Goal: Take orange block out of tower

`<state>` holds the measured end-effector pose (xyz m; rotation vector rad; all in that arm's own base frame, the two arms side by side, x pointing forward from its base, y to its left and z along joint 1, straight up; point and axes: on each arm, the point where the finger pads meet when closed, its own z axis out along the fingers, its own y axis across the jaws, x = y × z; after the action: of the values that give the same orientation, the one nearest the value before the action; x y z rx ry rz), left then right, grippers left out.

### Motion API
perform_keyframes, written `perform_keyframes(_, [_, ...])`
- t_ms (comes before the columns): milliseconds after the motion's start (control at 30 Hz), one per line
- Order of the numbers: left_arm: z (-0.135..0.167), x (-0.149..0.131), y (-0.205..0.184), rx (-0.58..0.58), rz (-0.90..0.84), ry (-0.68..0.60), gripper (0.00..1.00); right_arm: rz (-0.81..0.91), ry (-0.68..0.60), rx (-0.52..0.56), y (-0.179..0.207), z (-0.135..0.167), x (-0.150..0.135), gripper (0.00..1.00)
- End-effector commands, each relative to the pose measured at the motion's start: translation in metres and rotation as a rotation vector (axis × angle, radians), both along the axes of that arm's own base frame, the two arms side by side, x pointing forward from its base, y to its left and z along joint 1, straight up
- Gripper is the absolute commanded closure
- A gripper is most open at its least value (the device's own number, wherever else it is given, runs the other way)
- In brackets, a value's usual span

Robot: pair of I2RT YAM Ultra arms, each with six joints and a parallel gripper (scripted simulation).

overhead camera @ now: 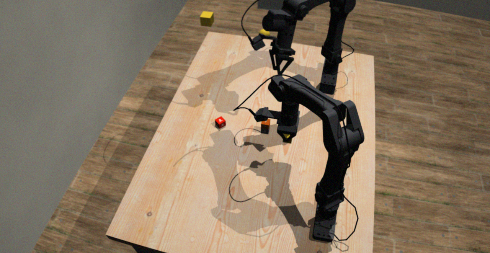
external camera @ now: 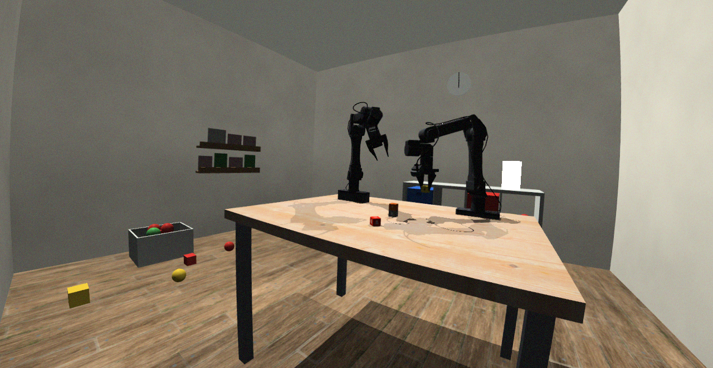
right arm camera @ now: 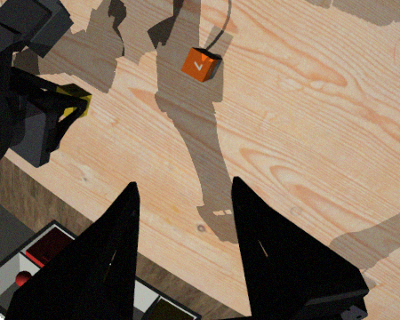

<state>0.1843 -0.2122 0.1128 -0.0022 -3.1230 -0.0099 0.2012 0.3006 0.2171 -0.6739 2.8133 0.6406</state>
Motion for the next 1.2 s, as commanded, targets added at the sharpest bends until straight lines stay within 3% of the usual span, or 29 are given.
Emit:
perform_keyframes(0, [0.006, 0.0, 0.004, -0.016, 0.005, -0.014, 0.73, -0.12, 0.103, -0.086, 0.002, -0.008, 0.012, 0.45])
perform_keyframes(367, [0.007, 0.001, 0.004, -0.018, 0.005, -0.016, 0.73, -0.342, 0.349, -0.324, 0.053, -0.1, 0.039, 0.45])
perform_keyframes(600, [0.007, 0.001, 0.004, -0.018, 0.005, -0.016, 0.73, -0.397, 0.403, -0.427, 0.063, -0.144, 0.044, 0.45])
perform_keyframes(733, [0.007, 0.001, 0.004, -0.018, 0.005, -0.016, 0.73, -0.367, 0.407, -0.482, 0.078, -0.164, 0.026, 0.45])
perform_keyframes(1167, [0.007, 0.001, 0.004, -0.018, 0.005, -0.016, 0.73, -0.374, 0.419, -0.503, 0.081, -0.184, 0.029, 0.45])
